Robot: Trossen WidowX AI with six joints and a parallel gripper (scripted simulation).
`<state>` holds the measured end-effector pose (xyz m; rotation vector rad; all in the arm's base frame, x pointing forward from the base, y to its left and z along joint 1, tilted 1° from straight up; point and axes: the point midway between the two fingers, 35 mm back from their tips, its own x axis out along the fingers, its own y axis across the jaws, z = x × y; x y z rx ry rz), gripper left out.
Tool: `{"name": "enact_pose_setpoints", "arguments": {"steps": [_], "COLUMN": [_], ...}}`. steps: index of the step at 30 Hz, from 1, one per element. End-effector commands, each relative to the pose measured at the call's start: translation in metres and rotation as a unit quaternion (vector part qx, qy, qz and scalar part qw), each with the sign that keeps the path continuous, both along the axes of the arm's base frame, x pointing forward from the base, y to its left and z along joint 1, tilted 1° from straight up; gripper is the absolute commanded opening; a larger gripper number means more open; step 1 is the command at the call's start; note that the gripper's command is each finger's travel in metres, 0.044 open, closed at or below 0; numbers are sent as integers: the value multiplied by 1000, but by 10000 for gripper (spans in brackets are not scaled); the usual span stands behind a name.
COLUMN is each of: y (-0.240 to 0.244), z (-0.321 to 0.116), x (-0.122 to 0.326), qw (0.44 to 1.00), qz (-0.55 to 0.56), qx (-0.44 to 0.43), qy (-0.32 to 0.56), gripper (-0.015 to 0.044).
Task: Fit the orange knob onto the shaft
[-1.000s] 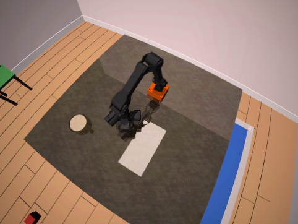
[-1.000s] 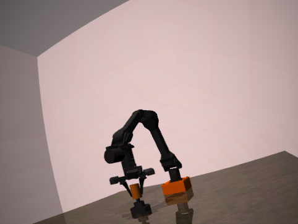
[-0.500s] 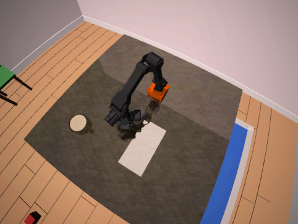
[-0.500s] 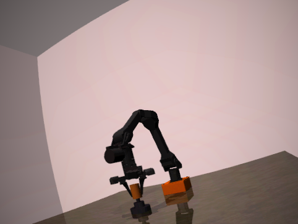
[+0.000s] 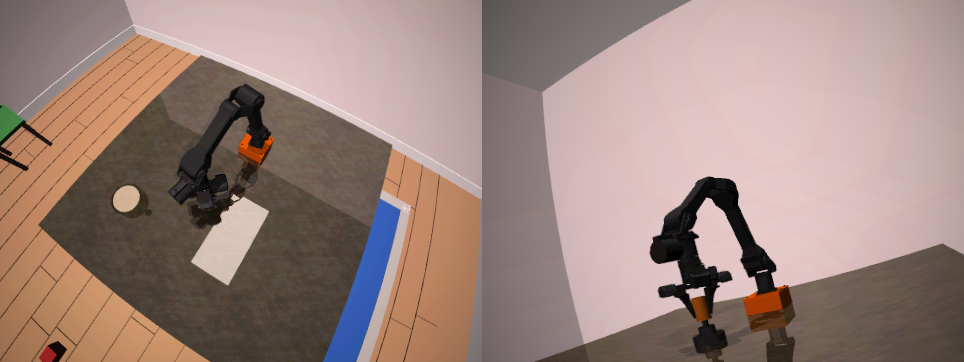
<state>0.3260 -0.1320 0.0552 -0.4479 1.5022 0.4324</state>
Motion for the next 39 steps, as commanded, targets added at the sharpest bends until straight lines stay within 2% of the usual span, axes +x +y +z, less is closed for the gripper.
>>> {"name": "enact_pose_setpoints", "arguments": {"steps": [1, 24, 31, 39], "y": [-1, 1, 0, -1], "z": [-1, 2, 2, -2], "x": [0, -2, 0, 3], "qw": [1000, 1000, 994, 994], "qz": [6, 6, 105, 110], "qx": [-1, -1, -4, -4], "qy": [-1, -1, 0, 0], "gripper": [0, 0, 0, 0]}}
